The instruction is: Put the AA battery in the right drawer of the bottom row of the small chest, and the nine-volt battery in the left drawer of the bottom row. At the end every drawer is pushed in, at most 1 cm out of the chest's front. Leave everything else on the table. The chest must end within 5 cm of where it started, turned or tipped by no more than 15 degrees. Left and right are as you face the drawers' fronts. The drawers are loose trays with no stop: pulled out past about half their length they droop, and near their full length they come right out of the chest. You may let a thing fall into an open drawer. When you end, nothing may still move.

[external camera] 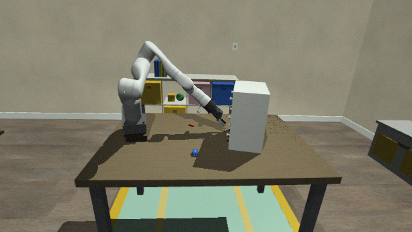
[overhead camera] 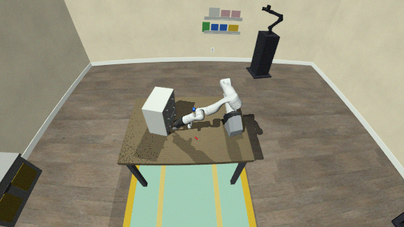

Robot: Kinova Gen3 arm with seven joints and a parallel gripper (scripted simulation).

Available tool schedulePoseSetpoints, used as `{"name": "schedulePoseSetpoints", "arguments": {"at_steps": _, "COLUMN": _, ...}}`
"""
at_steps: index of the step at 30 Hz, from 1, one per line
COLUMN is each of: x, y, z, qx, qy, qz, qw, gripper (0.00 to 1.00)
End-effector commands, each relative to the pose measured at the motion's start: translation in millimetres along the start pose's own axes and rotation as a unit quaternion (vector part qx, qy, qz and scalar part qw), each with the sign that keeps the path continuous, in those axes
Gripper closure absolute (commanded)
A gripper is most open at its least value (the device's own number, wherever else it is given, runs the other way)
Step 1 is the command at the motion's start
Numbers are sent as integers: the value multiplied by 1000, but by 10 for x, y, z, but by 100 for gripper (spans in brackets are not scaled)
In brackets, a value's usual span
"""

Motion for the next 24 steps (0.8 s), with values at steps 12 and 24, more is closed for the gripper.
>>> {"name": "schedulePoseSetpoints", "arguments": {"at_steps": 12, "x": -107, "y": 98, "z": -23, "qx": -1, "qy": 0, "qz": 0, "qw": 1000, "gripper": 33}}
{"name": "schedulePoseSetpoints", "arguments": {"at_steps": 24, "x": -243, "y": 209, "z": -52, "qx": -1, "qy": 0, "qz": 0, "qw": 1000, "gripper": 33}}
Point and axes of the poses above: the point where the finger pads meet when closed, its own x axis back along the fingers, its own z axis across the jaws, y = z × x, the point moved 5 cm from there along x, back along the fingers, and after that the axes turned 15 degrees about x, right-handed, at the moved point
